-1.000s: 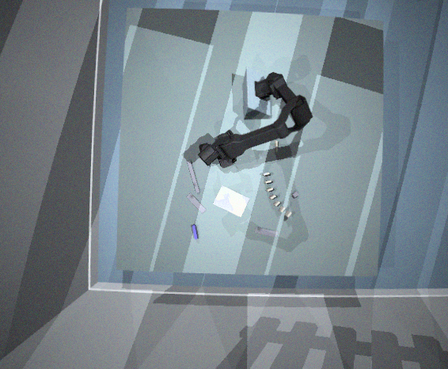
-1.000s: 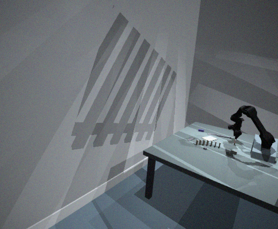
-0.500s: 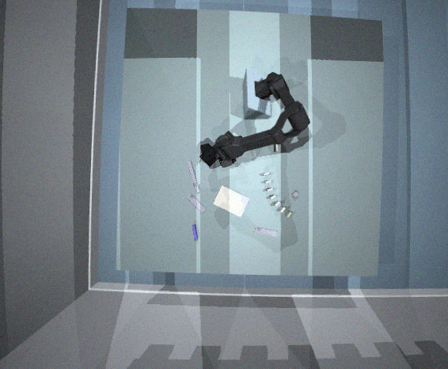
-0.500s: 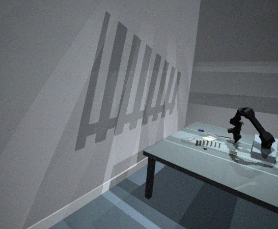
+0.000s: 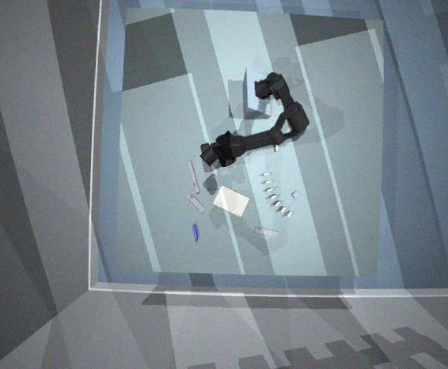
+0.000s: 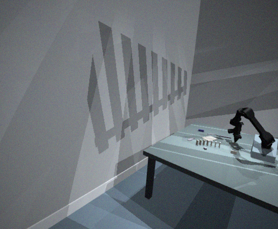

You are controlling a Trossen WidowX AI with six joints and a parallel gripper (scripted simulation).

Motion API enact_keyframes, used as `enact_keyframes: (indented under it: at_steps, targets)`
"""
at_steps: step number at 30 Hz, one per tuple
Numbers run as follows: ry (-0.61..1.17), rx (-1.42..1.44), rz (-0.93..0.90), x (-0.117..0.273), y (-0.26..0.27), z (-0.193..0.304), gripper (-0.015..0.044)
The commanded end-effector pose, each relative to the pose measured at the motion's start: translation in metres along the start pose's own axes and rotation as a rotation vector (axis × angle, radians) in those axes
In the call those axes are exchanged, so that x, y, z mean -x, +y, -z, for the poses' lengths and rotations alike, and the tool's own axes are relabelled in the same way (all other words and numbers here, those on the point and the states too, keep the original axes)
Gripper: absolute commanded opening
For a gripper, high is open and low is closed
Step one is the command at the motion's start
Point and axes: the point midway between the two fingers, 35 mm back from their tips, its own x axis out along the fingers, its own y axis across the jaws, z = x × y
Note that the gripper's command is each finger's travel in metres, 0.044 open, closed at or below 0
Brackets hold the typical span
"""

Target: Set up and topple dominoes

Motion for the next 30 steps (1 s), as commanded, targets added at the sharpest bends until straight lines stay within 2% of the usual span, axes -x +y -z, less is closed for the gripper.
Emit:
enact_keyframes:
  at_steps: [1, 10, 18, 20, 25, 30]
  targets:
    - [-0.004, -0.006, -0.004, -0.001, 0.0, 0.0, 0.0107]
    - [-0.01, -0.026, 0.032, 0.006, -0.005, 0.001, 0.0107]
    - [0.002, -0.01, 0.017, 0.116, -0.006, -0.001, 0.0107]
    - [0.003, -0.003, 0.006, 0.133, -0.002, 0.001, 0.0107]
    - [0.003, 0.0, 0.009, 0.136, 0.005, -0.007, 0.0107]
    - [0.002, 0.016, 0.03, 0.139, 0.061, -0.064, 0.0107]
